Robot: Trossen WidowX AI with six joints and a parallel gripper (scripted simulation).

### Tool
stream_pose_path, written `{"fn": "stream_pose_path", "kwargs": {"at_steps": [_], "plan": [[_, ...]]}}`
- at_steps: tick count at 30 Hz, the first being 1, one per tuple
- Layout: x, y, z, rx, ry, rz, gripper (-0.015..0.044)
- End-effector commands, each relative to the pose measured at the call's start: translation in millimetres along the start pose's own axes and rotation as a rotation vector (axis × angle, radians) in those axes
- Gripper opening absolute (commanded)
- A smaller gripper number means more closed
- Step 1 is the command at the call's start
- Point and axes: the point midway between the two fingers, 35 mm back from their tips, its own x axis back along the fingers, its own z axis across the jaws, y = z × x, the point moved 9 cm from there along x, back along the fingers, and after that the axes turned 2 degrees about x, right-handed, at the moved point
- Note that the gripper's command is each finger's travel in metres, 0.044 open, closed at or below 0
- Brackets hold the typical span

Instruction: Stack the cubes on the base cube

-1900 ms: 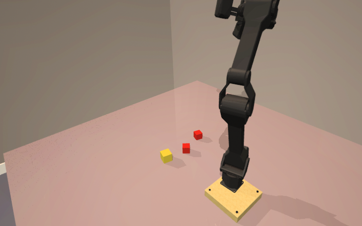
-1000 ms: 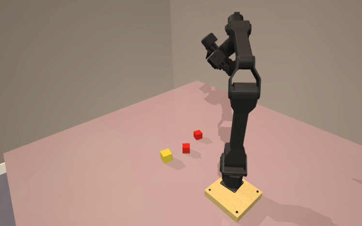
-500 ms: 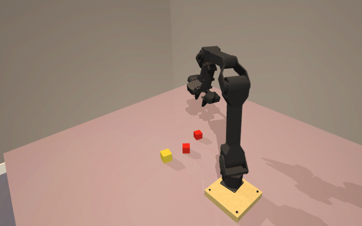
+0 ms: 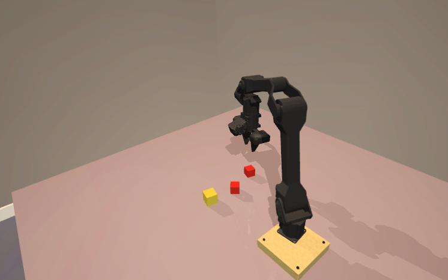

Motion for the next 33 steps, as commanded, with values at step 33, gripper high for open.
{"fn": "stream_pose_path", "kwargs": {"at_steps": [33], "plan": [[-97,1,3,-0.005,0.018,0.004,0.0265]]}}
